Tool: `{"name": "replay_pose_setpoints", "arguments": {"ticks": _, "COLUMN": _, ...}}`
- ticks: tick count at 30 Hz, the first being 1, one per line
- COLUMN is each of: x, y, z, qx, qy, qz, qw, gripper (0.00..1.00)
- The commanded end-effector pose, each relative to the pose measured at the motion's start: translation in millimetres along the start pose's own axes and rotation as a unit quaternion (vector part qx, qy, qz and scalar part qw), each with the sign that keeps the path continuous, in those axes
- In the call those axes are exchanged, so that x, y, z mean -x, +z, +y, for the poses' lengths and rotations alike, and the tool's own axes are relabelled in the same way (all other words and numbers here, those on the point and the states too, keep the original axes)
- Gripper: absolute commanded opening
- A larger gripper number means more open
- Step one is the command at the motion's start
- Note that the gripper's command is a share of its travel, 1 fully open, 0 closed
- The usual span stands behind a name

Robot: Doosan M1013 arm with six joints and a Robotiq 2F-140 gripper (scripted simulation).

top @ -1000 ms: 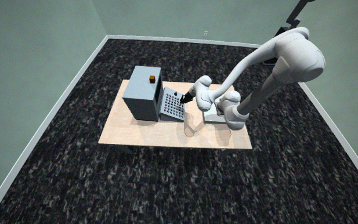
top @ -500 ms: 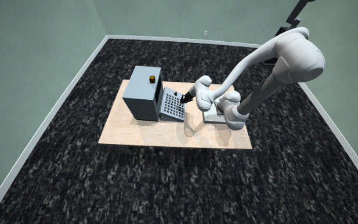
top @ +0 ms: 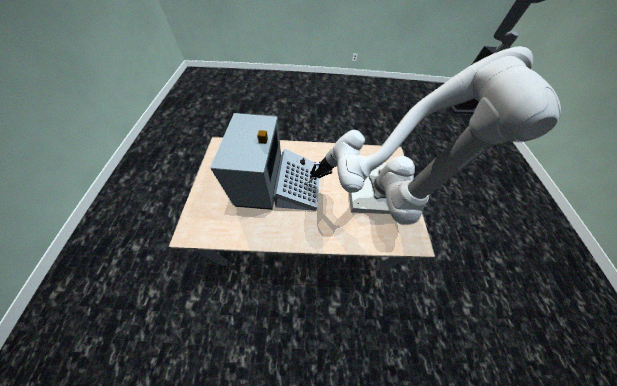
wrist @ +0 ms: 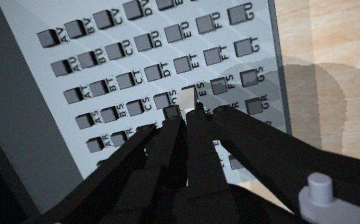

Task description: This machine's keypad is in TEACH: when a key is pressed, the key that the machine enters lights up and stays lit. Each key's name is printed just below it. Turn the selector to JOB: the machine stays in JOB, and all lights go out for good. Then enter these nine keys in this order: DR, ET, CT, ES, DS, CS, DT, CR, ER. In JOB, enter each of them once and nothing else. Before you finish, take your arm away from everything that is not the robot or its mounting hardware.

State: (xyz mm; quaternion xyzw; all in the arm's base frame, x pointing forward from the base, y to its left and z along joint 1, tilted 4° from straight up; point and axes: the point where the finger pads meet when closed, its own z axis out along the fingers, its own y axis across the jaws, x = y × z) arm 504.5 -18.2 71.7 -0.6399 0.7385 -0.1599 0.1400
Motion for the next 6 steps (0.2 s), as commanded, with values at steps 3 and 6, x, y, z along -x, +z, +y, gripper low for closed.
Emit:
{"name": "replay_pose_setpoints", "arguments": {"ticks": 3, "x": 0.0, "y": 0.0, "z": 0.0, "qx": 0.000, "qy": 0.000, "qz": 0.000, "qw": 1.000, "gripper": 0.00}}
{"name": "replay_pose_setpoints", "arguments": {"ticks": 6, "x": 0.0, "y": 0.0, "z": 0.0, "qx": 0.000, "qy": 0.000, "qz": 0.000, "qw": 1.000, "gripper": 0.00}}
